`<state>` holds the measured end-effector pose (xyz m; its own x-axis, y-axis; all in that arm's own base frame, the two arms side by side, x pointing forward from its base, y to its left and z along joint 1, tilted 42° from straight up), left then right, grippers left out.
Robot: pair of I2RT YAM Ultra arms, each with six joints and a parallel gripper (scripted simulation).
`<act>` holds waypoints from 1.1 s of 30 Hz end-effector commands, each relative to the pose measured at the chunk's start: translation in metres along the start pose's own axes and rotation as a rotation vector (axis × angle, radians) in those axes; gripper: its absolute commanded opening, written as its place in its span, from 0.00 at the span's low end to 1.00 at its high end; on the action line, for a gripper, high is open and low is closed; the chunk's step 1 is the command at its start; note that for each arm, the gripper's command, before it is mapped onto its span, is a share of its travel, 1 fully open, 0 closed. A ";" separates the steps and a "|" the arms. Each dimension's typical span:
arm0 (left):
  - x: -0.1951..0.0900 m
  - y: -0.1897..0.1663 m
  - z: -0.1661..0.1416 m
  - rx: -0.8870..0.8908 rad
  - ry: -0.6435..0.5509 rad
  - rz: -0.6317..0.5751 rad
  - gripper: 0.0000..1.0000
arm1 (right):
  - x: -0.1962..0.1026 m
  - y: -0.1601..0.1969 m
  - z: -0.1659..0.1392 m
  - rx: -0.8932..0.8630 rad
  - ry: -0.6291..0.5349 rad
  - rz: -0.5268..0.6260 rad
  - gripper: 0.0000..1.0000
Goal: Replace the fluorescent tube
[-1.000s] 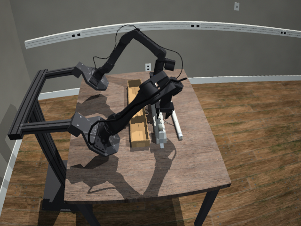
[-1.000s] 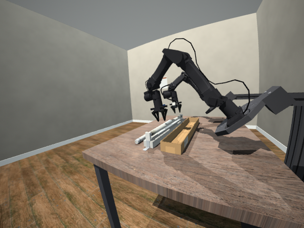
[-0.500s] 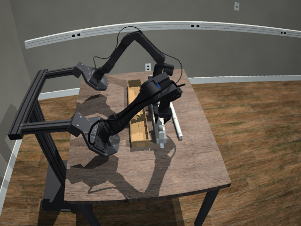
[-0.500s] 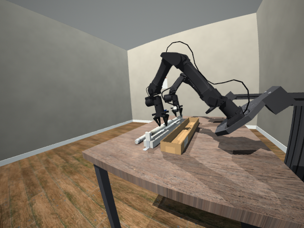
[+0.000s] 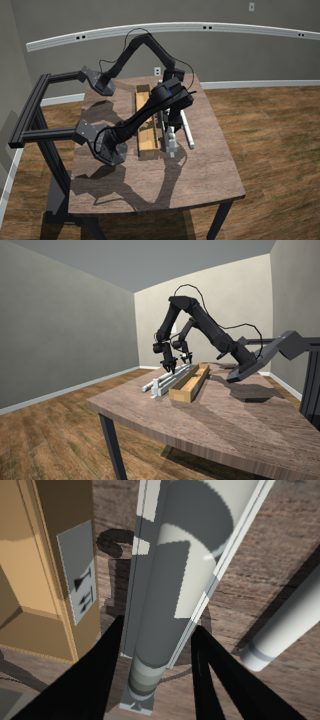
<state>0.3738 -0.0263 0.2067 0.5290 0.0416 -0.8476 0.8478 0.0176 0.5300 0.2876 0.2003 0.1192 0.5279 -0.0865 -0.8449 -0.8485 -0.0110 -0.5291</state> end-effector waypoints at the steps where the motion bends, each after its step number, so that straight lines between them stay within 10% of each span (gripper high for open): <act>1: -0.022 0.018 0.008 0.015 -0.031 0.082 0.11 | -0.012 0.000 0.008 -0.011 -0.049 -0.013 0.49; 12: -0.022 0.018 0.008 0.015 -0.032 0.083 0.11 | -0.012 0.000 0.008 -0.010 -0.049 -0.013 0.49; 13: -0.022 0.018 0.008 0.015 -0.032 0.083 0.11 | -0.012 0.000 0.008 -0.010 -0.049 -0.013 0.11; 33: -0.023 0.018 0.008 0.015 -0.031 0.083 0.11 | -0.011 0.000 0.008 -0.003 -0.051 -0.016 0.11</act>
<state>0.3738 -0.0263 0.2067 0.5289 0.0416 -0.8477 0.8479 0.0176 0.5299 0.2873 0.2003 0.1189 0.5263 -0.0862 -0.8459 -0.8496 -0.0132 -0.5273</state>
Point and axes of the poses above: on each arm, the point where the finger pads meet when closed, its own x axis out along the fingers, its own y axis across the jaws, z = x × y, the point moved 1 cm from there along -x, back along the fingers, and after that the axes turned 7 degrees about x, right-handed, at the moved point
